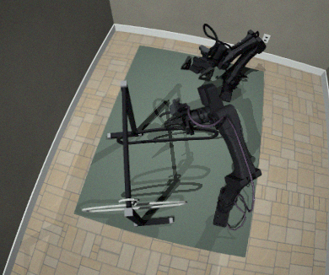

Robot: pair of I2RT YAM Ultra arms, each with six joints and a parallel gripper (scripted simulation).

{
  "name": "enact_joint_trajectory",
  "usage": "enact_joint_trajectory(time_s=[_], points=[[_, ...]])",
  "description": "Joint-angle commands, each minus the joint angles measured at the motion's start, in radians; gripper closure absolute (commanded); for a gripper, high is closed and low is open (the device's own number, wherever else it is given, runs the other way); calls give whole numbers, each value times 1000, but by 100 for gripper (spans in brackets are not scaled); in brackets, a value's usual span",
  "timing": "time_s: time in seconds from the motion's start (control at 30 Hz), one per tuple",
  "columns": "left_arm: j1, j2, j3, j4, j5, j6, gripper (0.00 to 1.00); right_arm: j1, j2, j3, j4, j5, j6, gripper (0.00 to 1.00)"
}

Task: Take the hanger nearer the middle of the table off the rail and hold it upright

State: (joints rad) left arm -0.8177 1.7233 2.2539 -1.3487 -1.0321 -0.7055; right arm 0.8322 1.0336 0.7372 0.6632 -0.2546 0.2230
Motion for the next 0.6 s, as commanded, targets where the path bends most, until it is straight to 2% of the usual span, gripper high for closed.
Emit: enact_joint_trajectory(time_s=[0.0, 0.17, 0.57], points=[[-5, 1, 47, -19, -39, -24, 100, -31, -58, 36, -128, -80, 12, 0], [-5, 3, 52, -24, -39, -26, 100, -63, -94, 64, -209, -126, 7, 0], [-2, -1, 49, -19, -31, -23, 100, -71, -98, 74, -202, -120, 5, 0]])
